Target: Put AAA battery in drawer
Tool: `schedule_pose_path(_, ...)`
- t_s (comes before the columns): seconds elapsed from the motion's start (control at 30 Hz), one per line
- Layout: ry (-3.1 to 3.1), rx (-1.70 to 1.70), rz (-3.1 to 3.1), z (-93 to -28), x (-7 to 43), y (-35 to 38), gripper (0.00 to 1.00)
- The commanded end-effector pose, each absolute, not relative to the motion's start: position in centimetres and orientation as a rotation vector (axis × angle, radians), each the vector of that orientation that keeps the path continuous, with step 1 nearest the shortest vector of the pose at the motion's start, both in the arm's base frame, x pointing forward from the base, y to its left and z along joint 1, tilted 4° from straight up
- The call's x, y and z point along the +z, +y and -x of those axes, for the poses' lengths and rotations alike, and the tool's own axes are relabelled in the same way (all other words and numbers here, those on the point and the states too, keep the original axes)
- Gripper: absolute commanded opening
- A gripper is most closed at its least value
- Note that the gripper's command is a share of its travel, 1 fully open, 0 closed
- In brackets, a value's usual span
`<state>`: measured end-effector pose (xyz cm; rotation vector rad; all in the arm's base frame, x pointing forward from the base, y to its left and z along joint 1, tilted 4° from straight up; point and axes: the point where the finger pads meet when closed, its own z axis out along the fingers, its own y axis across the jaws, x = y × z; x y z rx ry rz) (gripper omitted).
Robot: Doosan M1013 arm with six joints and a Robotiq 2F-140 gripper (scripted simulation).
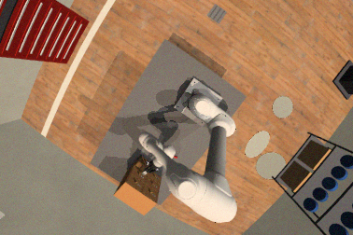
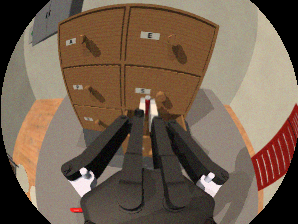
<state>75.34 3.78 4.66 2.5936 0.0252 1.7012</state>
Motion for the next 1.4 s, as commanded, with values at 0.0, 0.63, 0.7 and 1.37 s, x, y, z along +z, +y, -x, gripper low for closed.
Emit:
schedule_pose_path(0.0,0.033,1.697,-2.593,-75.9,4.6,3.7,0.03)
schedule_pose_path(0.63,0.033,1.697,-2.593,-76.0,4.6,3.7,0.03)
schedule_pose_path(0.7,0.033,1.697,-2.593,-76.0,4.6,3.7,0.03)
schedule_pose_path(1.37,0.033,1.697,-2.593,-75.3,3.5,3.6,0.03)
